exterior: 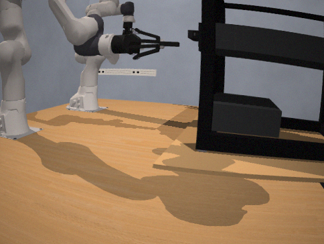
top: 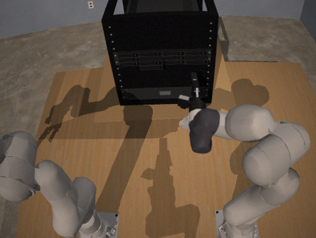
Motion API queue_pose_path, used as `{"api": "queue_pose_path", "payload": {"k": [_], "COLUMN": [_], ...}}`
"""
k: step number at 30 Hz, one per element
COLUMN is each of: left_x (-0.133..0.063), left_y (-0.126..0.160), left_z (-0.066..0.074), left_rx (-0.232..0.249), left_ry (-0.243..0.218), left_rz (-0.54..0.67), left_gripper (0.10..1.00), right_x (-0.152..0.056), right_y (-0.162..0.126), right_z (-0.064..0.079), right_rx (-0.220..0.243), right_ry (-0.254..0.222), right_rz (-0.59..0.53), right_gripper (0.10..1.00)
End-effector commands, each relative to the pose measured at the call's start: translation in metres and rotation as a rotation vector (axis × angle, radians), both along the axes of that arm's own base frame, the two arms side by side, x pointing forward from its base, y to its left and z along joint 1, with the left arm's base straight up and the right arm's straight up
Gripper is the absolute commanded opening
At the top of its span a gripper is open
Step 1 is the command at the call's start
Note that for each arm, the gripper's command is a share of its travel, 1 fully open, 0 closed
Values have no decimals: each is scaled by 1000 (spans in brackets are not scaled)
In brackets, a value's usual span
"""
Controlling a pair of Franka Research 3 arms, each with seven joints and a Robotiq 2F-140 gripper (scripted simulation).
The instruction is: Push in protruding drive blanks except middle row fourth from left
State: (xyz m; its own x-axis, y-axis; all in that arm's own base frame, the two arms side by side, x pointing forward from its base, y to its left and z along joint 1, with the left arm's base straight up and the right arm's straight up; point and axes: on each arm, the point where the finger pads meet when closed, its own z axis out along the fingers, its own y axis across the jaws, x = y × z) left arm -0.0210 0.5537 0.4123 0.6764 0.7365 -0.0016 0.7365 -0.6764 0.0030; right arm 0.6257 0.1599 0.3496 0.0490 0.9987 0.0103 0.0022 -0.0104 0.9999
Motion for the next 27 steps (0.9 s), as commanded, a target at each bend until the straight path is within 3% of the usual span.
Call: {"api": "queue_pose_path", "payload": {"k": [1, 27], "left_x": [-1, -1], "left_y": [0, 0], "left_z": [1, 1], "left_rx": [3, 3], "left_ry": [1, 1], "left_rz": [-2, -2], "left_gripper": [1000, 1000], "right_x": [1, 8], "right_y": [13, 149], "right_z": [1, 2], "right_rx": [-10, -10], "right_ry": [-2, -2], "right_rz": [-5, -5], "right_gripper": [99, 99]}}
